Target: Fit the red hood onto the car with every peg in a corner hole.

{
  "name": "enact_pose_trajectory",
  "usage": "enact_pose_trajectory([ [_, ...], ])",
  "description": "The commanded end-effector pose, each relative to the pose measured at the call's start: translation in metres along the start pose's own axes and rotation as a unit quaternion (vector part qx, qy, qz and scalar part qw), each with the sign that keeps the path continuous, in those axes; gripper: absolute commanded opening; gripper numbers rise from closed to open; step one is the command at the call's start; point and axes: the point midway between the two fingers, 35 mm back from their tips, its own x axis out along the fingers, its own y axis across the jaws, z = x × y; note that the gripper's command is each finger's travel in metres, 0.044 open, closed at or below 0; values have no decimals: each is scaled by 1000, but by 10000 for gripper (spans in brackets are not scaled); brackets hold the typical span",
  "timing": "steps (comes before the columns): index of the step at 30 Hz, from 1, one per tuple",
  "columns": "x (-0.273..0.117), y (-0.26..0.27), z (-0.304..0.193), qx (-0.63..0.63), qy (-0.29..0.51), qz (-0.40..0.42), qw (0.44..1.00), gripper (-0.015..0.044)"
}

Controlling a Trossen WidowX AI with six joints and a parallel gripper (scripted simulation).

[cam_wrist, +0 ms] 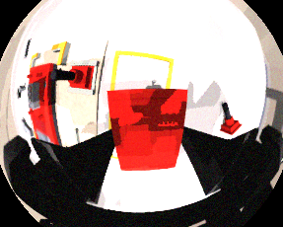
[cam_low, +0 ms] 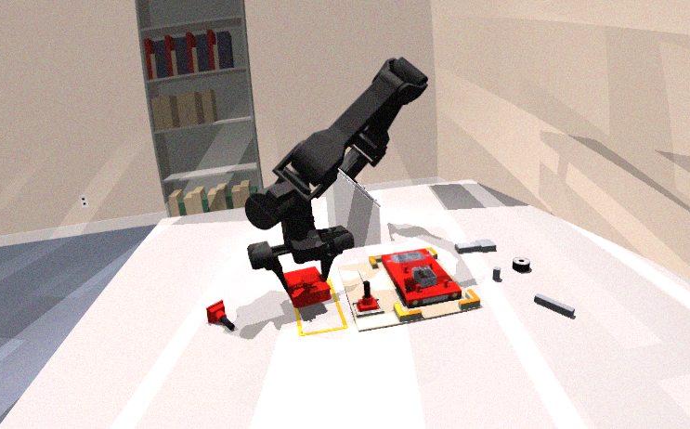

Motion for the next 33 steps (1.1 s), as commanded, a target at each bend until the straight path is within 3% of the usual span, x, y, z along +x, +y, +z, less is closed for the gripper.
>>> enact_pose_trajectory([
  [1,-18,-1,4,-7,-3,-6,1000,0],
  [16,-68,-1,4,-7,-3,-7,1000,0],
  [33,-70,57,35,31,0,-15,999,0],
])
